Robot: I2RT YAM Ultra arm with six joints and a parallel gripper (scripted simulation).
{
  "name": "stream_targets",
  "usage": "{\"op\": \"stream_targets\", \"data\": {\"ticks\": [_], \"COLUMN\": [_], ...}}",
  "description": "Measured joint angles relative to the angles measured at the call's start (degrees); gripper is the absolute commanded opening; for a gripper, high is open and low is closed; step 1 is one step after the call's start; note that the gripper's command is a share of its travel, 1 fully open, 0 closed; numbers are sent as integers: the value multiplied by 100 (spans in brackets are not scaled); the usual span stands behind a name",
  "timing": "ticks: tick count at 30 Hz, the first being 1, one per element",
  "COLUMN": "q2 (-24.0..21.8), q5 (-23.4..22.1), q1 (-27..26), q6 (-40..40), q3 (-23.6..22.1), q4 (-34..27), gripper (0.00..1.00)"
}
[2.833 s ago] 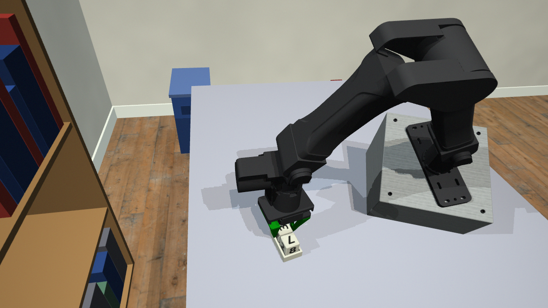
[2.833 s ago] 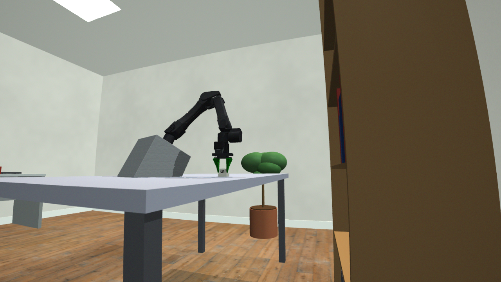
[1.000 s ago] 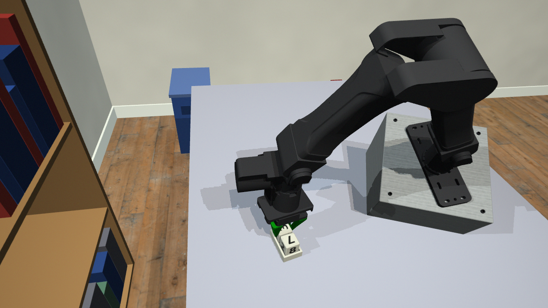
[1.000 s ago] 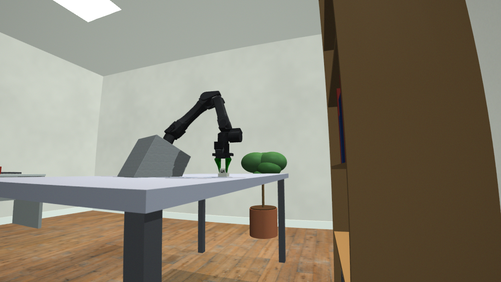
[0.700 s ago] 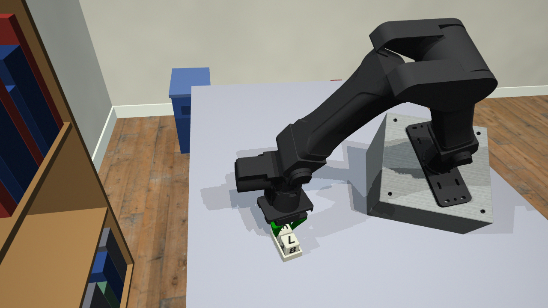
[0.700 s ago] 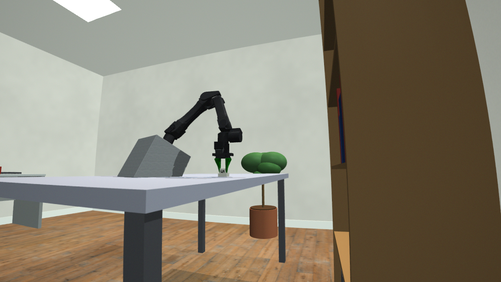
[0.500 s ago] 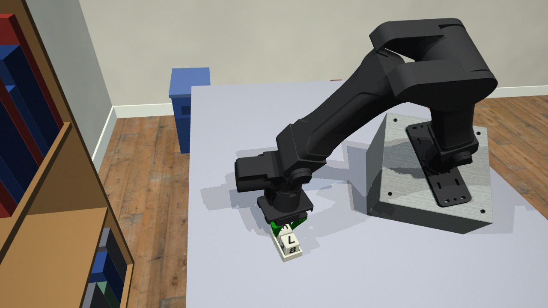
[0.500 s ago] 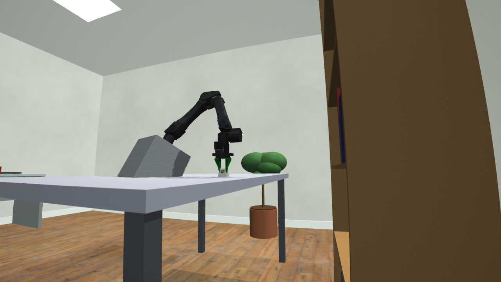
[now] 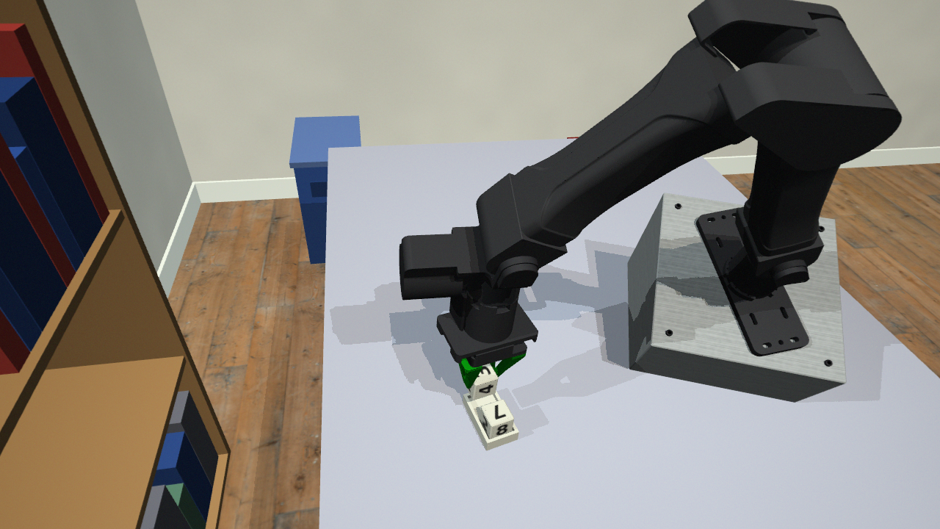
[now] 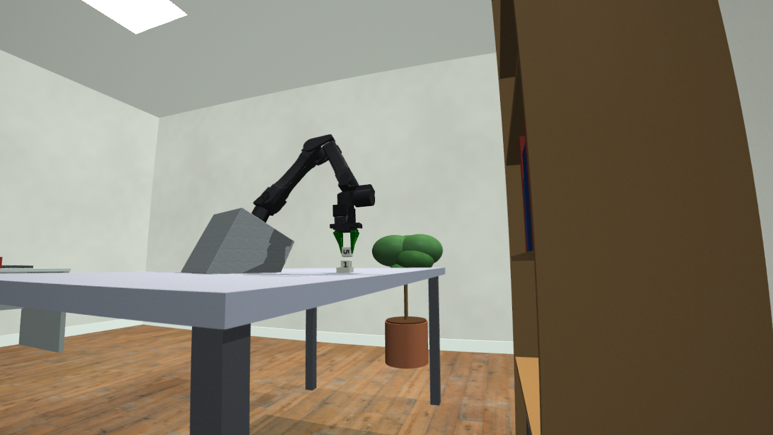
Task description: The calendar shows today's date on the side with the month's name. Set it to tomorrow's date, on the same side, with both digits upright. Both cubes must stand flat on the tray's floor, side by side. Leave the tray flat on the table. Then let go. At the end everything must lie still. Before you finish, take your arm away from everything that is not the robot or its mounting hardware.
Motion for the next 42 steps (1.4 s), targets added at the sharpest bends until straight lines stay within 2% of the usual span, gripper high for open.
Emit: {"op": "stream_targets", "data": {"ticks": [6,13,30,35,42], "q2": [-546,-638,-645,-649,-658], "q5": [-35,-46,-46,-46,-46], "q1": [-348,-428,-448,-448,-448], "q6": [-295,-474,-697,-1207,-2428], "q3": [334,431,437,437,437], "q4": [-769,-1314,-1493,-1499,-1506], "gripper": [27,27,27,27,27]}}
